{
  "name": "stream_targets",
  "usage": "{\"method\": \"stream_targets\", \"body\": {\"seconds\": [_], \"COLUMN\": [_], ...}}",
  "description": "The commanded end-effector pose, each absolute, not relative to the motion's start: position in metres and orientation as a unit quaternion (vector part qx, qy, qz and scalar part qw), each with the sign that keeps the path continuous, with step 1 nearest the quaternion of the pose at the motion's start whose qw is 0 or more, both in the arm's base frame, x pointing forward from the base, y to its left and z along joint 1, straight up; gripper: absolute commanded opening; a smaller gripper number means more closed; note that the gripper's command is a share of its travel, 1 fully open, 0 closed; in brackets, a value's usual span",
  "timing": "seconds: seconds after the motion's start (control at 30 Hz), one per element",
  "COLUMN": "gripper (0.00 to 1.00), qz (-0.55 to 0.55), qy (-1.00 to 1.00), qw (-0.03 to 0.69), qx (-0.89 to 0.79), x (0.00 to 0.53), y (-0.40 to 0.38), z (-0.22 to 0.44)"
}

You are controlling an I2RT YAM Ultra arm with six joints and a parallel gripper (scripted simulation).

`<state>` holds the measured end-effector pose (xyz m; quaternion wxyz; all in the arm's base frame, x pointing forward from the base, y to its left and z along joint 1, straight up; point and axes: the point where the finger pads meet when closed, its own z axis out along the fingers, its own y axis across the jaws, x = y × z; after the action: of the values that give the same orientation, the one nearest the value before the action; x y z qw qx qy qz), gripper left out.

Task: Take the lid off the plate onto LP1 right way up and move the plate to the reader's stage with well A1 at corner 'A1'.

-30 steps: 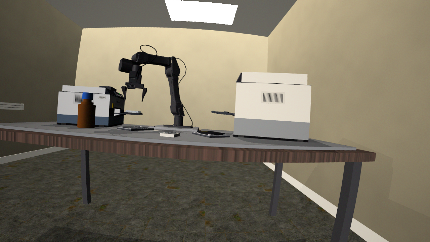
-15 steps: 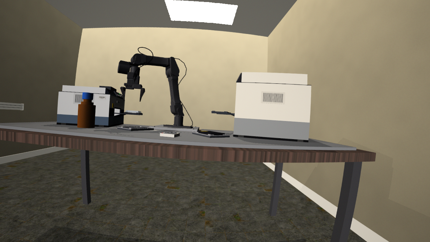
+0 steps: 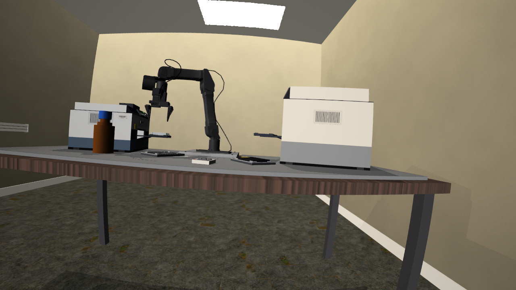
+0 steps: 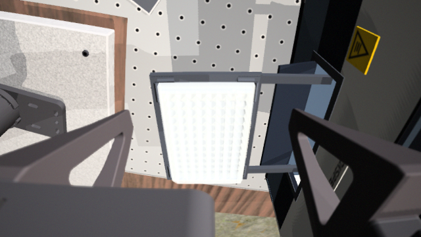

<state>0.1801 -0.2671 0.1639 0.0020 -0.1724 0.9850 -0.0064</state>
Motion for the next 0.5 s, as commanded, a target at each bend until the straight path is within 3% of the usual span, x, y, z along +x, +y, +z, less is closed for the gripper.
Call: {"method": "stream_targets", "body": {"seconds": [0.0,0.47], "gripper": [1.00,1.00], "qz": [0.003,0.003], "qy": [0.983,0.986], "qw": [0.003,0.004], "qx": [-0.182,-0.167], "x": [0.163,0.119], "y": [-0.264,-0.279], "z": [0.167,0.171]}}
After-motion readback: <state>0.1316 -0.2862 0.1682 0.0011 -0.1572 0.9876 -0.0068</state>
